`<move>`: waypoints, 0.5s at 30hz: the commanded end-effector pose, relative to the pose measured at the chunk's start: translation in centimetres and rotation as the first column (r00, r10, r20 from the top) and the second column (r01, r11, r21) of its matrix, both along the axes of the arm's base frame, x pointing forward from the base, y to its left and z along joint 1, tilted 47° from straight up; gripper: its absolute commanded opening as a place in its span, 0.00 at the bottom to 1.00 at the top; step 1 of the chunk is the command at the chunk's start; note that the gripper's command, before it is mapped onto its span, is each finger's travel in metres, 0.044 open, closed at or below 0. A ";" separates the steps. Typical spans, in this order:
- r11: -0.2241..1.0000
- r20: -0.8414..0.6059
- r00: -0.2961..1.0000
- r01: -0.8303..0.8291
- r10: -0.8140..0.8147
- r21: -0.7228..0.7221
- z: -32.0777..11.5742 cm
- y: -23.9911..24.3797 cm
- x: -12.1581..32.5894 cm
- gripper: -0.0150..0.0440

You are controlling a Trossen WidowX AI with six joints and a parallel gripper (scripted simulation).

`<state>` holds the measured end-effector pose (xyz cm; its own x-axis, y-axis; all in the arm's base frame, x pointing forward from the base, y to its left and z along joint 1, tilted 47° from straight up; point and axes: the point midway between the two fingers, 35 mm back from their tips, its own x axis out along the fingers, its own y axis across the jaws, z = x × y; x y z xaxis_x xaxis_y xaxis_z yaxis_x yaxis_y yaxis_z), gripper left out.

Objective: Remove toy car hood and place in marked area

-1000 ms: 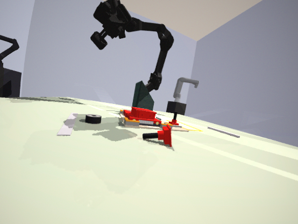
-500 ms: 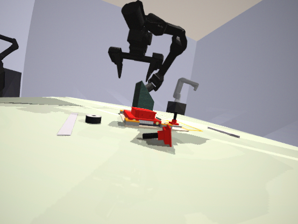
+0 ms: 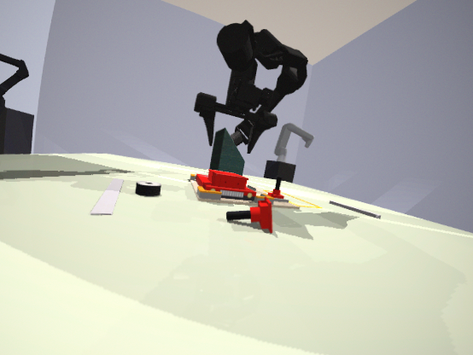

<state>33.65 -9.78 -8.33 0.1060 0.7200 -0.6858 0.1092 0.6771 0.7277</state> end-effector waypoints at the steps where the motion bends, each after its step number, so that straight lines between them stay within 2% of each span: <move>1: 1.000 0.005 1.000 -0.013 0.013 -0.003 0.0 0.3 0.2 1.00; 15: 1.000 0.005 1.000 -0.013 0.013 -0.003 -0.7 1.0 0.4 1.00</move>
